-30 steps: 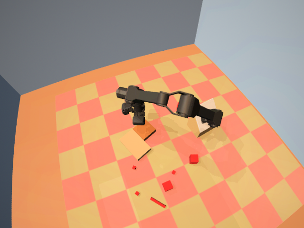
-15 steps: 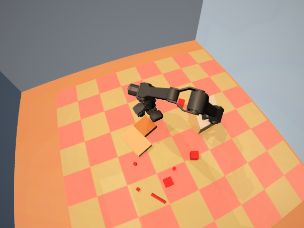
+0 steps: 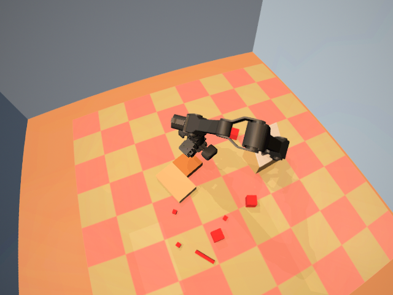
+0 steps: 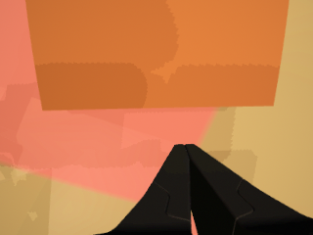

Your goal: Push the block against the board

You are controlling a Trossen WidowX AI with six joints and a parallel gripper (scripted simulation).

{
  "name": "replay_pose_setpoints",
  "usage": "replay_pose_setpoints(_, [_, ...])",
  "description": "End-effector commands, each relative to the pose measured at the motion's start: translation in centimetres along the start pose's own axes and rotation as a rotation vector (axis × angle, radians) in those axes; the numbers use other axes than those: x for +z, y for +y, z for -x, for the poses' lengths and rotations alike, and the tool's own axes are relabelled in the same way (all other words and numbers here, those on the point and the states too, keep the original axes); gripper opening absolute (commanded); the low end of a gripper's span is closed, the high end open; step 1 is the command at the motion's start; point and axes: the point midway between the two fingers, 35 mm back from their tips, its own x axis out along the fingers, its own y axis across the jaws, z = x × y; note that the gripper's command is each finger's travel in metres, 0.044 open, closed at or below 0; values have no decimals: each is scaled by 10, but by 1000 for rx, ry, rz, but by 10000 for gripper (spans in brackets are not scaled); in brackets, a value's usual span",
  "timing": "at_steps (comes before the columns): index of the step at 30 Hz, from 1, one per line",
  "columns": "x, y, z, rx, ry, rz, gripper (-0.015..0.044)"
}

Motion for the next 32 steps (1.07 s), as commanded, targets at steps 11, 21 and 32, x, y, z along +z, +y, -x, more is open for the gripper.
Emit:
replay_pose_setpoints(11, [2, 8, -25, 28, 15, -5, 0])
replay_pose_setpoints(21, [18, 7, -25, 28, 14, -5, 0])
replay_pose_setpoints(32, [10, 6, -25, 27, 15, -5, 0])
